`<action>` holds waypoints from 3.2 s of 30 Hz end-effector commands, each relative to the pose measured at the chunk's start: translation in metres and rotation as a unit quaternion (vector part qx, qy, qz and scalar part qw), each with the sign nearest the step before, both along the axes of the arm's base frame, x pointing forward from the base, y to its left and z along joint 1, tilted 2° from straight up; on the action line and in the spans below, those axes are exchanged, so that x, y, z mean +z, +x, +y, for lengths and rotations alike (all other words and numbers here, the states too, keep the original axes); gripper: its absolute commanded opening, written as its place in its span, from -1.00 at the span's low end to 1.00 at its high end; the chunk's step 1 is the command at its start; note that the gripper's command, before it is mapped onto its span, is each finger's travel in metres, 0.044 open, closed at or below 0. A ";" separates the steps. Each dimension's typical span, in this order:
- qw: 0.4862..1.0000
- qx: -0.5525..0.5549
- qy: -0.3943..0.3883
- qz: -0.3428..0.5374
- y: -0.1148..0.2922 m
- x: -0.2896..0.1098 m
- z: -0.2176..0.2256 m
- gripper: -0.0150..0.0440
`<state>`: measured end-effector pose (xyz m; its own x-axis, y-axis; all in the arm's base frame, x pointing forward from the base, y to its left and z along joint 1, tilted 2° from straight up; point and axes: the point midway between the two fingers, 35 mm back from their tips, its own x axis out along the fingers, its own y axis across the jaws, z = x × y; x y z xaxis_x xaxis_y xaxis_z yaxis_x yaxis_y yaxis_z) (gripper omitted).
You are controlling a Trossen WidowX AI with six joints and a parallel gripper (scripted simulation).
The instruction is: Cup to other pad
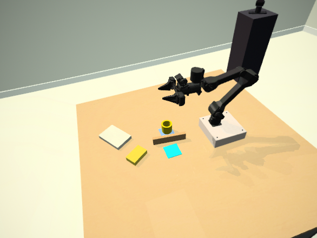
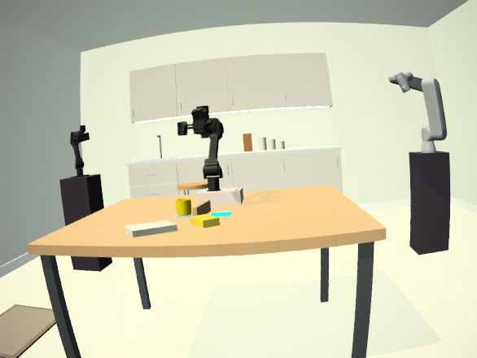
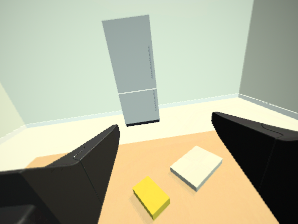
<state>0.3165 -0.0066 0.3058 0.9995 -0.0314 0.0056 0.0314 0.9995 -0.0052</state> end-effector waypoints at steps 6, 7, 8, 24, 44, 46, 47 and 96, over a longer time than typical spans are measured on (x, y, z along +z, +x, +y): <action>0.965 0.000 -0.163 0.204 0.026 -0.075 -0.025 0.33; 0.949 0.010 -0.195 0.248 0.028 -0.092 -0.031 0.24; 0.929 0.024 -0.225 0.292 0.028 -0.108 -0.037 0.15; 0.589 0.387 -0.362 0.611 -0.048 -0.247 -0.073 0.07; 0.589 0.387 -0.362 0.611 -0.048 -0.262 -0.071 0.07; 0.589 0.387 -0.362 0.611 -0.047 -0.266 -0.071 0.07; 0.589 0.387 -0.362 0.611 -0.047 -0.267 -0.071 0.07; 0.588 0.384 -0.364 0.611 -0.049 -0.308 -0.071 -0.18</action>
